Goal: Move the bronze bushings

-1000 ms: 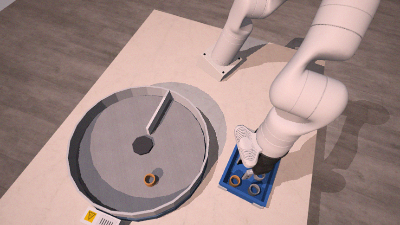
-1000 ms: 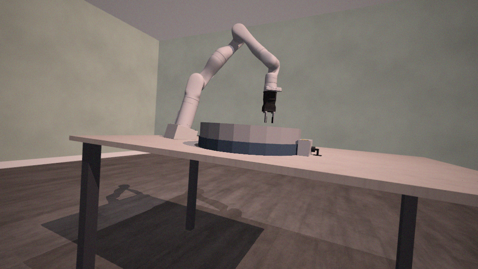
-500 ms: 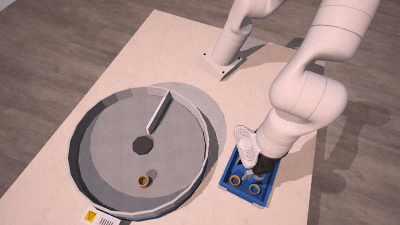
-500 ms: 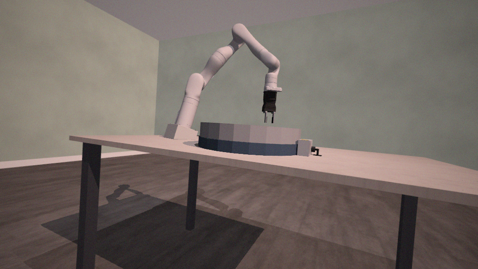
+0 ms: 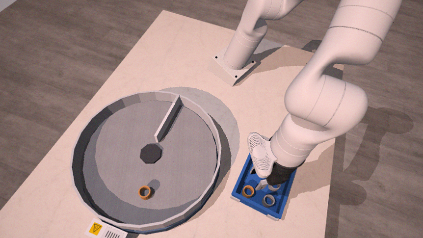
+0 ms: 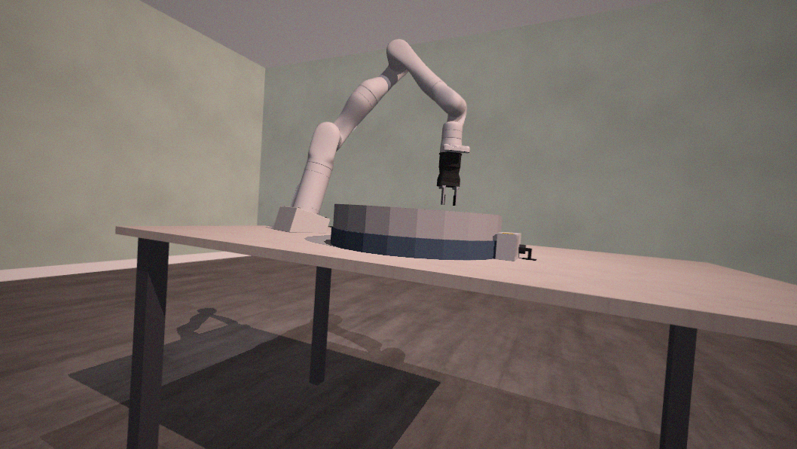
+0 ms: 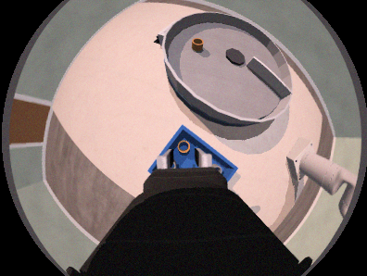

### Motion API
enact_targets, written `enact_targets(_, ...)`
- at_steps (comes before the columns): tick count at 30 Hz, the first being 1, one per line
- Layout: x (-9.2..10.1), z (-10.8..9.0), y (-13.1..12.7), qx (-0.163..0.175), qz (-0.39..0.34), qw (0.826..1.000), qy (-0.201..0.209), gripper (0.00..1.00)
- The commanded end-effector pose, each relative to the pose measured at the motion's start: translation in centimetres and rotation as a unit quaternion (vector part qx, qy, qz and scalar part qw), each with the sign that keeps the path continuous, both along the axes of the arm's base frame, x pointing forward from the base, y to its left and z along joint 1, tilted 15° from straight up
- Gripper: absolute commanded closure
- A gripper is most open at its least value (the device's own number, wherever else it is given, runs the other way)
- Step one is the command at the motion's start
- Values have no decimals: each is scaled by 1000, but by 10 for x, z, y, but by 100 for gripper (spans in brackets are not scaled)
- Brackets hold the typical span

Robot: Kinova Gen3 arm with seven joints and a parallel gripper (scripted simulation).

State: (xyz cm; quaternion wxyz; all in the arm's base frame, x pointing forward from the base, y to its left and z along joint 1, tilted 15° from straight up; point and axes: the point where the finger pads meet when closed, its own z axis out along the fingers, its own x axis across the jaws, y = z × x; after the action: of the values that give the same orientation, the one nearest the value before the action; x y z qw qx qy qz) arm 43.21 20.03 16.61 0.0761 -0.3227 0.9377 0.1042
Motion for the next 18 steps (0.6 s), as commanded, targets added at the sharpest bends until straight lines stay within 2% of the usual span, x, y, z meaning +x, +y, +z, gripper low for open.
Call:
enact_targets(1, 0, 1, 0, 0, 0, 1000, -1, 24)
enact_targets(11, 1, -1, 0, 0, 0, 1000, -1, 24)
enact_targets(18, 2, -22, 6, 0, 0, 1000, -1, 24)
